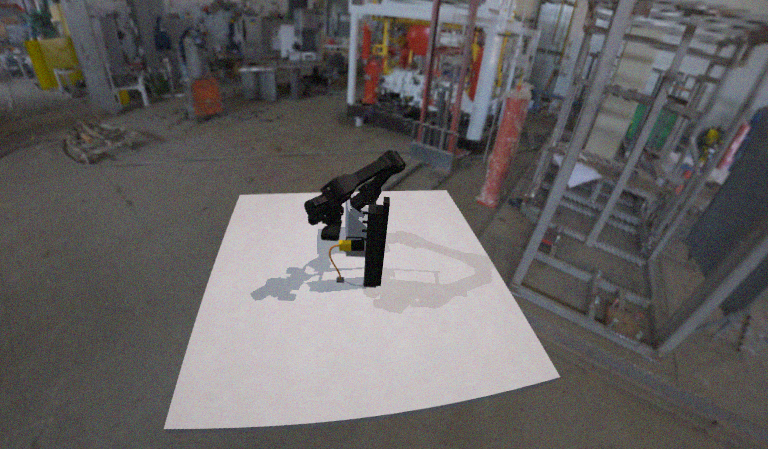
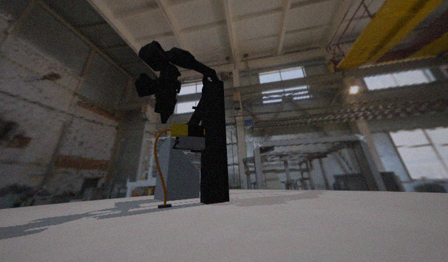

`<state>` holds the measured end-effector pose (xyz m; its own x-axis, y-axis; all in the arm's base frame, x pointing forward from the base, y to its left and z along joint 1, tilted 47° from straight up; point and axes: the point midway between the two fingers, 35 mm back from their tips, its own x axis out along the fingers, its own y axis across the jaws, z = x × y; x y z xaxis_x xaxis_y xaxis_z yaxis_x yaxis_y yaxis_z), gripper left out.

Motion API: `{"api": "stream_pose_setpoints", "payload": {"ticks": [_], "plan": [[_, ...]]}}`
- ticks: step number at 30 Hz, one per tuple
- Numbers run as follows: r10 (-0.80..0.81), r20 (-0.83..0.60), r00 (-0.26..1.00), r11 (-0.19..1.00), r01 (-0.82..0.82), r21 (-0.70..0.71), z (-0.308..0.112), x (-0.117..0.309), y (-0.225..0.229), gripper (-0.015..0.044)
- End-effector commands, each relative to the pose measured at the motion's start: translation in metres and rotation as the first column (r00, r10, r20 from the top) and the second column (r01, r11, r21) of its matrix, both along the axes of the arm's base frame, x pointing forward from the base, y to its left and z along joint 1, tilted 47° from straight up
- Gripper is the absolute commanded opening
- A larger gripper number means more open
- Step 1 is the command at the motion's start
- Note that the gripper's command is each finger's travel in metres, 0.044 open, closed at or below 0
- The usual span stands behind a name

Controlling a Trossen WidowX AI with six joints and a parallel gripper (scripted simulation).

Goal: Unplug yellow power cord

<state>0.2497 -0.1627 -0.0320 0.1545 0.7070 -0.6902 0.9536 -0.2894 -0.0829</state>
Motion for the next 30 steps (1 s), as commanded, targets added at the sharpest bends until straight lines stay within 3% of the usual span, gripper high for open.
{"api": "stream_pose_setpoints", "payload": {"ticks": [1, 30], "plan": [[0.005, 0.002, 1.0, 1.0, -0.005, -0.006, -0.006, -0.002, -0.008, 0.0], [0.004, 0.001, 1.0, 1.0, -0.004, -0.002, -0.029, -0.009, -0.028, 0.0]]}}
